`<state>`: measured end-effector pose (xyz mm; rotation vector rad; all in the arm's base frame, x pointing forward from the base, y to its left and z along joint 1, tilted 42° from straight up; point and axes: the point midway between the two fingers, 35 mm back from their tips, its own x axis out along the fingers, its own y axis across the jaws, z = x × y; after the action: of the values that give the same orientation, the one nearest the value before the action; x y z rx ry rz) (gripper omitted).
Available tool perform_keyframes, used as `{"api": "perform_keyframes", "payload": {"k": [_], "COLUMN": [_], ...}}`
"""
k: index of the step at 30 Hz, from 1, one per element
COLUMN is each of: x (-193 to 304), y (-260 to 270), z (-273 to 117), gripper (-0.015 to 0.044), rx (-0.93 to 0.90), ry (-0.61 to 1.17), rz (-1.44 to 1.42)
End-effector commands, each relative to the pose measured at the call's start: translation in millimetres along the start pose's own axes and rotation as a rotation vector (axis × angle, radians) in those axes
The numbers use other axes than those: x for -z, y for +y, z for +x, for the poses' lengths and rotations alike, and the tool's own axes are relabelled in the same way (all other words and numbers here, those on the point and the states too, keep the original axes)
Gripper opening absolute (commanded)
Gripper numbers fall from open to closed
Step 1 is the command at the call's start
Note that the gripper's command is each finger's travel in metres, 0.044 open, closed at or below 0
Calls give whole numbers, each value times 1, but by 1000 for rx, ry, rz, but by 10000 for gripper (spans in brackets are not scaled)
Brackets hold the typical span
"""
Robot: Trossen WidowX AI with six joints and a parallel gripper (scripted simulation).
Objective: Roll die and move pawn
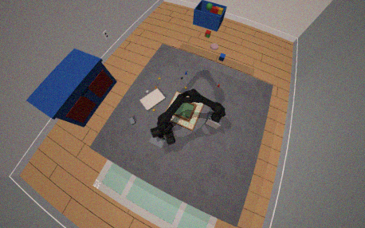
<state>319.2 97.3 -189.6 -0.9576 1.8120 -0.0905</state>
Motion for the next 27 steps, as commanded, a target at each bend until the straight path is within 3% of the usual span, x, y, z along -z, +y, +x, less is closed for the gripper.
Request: {"api": "perform_keyframes", "payload": {"k": [1,14,27], "x": [-5,-1,19], "y": [1,4,-35], "z": [-23,-108,-112], "gripper": [0,0,0], "rx": [-3,-5,-9], "ry": [-14,-14,-20], "rz": [6,5,-135]}}
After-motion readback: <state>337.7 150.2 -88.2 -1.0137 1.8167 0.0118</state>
